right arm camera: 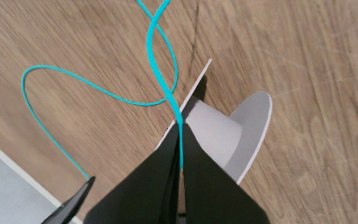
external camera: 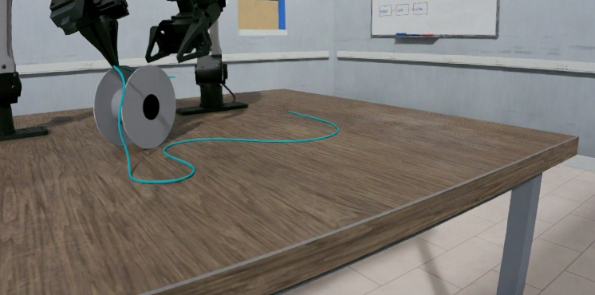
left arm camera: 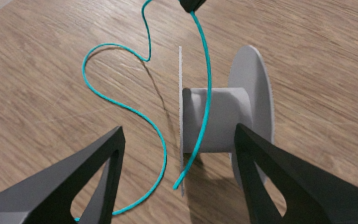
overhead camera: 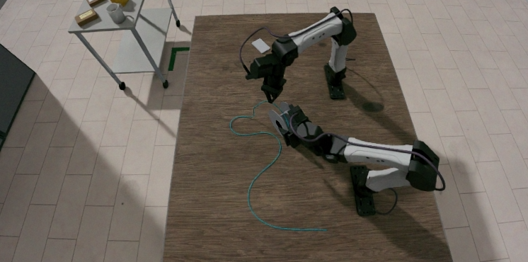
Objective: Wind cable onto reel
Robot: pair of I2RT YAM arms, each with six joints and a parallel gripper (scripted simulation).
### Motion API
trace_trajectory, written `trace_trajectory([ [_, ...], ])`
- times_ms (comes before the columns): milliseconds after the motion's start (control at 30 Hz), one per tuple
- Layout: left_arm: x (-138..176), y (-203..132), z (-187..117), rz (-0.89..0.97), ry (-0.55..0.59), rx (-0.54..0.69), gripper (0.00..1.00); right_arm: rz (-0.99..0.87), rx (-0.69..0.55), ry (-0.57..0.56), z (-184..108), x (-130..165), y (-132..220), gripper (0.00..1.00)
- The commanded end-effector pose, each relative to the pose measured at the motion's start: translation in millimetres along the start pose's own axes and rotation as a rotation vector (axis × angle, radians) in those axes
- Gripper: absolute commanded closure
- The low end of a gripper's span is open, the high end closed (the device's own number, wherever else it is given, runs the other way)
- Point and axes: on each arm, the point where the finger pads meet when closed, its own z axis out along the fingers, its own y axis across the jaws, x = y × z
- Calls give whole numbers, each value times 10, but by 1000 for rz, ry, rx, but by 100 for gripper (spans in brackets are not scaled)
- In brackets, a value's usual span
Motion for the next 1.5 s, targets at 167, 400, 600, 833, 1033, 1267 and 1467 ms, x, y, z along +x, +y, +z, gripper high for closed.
trace_trajectory([
  [167, 24, 31, 27, -2, -1, -3, 25, -5, -11, -15, -26, -27, 20, 100],
  [400, -33, -2, 73, 1, -8, -2, 25, -5, -10, -15, -22, -17, 7, 100],
  [600, -148, 16, 98, 10, -28, -8, 25, -8, -21, -22, -68, -33, 50, 100],
  [833, -128, 27, 210, 8, -24, -6, 25, -6, -15, -17, -59, -29, 44, 100],
  [1033, -124, 22, 325, 7, -21, -5, 25, -6, -14, -17, -57, -25, 41, 100],
  [1267, -122, 6, 414, 5, -19, -5, 25, -6, -14, -17, -54, -22, 37, 100],
  [1467, -140, 6, 510, 6, -23, -7, 25, -6, -14, -17, -51, -18, 33, 100],
])
